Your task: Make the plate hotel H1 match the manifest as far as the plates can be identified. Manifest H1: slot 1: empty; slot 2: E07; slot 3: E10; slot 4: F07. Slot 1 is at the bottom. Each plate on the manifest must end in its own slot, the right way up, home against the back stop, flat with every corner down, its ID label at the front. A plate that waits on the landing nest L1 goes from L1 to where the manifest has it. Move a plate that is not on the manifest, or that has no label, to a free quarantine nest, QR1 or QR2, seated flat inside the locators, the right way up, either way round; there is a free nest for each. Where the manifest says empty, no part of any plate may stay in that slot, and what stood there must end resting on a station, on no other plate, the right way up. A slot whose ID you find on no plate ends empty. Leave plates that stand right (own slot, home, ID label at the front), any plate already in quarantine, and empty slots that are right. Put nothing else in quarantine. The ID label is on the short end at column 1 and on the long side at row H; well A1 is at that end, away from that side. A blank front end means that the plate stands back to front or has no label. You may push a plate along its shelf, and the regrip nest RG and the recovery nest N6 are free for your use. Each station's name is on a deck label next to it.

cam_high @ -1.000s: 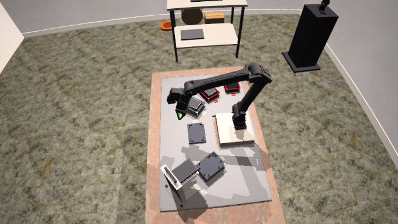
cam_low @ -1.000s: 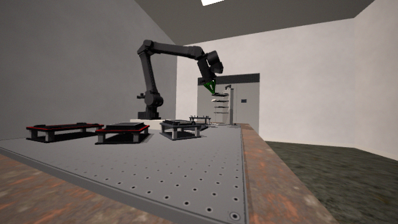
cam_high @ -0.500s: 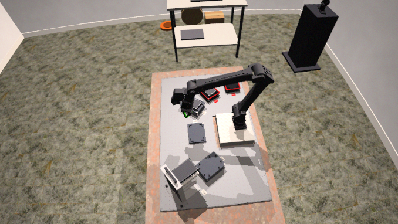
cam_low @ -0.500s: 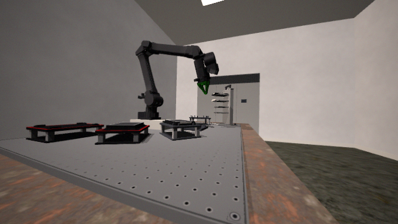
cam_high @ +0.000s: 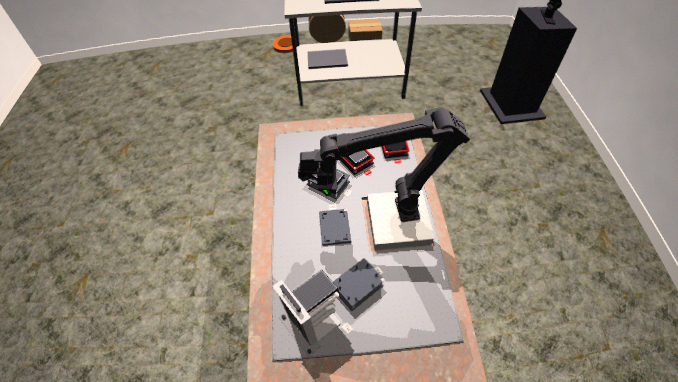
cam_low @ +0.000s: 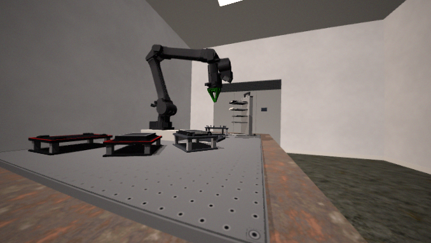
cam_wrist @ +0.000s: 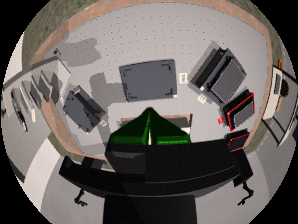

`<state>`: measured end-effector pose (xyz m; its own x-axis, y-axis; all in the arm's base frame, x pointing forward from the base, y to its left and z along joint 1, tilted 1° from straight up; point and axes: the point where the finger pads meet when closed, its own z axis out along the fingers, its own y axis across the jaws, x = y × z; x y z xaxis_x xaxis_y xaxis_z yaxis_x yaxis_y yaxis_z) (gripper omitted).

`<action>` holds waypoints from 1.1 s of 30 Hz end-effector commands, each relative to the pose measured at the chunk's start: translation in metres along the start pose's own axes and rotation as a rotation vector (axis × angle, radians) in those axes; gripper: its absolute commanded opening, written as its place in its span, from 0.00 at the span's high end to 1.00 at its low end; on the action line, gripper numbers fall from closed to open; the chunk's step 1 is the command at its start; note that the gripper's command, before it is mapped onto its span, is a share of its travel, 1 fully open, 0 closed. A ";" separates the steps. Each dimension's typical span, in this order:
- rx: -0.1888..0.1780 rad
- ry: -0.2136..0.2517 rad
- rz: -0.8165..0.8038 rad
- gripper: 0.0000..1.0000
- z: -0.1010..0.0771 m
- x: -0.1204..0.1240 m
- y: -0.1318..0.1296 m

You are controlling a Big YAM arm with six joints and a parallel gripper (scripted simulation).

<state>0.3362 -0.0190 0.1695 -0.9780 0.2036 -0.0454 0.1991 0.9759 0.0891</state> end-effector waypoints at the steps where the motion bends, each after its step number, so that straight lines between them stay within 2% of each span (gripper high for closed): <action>1: 0.014 -0.008 -0.063 1.00 -0.013 0.010 -0.003; 3: 0.014 -0.008 -0.063 1.00 -0.013 0.010 -0.003; 4: 0.022 -0.041 -0.084 1.00 -0.030 -0.002 0.000; 8: 0.065 -0.009 -0.145 1.00 -0.039 0.003 -0.002; 17: 0.066 -0.014 -0.123 1.00 -0.061 0.014 -0.014; 20: 0.066 -0.014 -0.123 1.00 -0.061 0.014 -0.014; 21: 0.065 0.013 -0.126 1.00 -0.052 0.015 -0.004; 22: 0.065 0.017 -0.122 1.00 -0.049 0.013 0.000; 33: 0.053 -0.009 -0.123 1.00 -0.049 0.005 0.040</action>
<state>0.3076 0.0069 0.1984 -0.9982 0.0587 0.0115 0.0589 0.9980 0.0212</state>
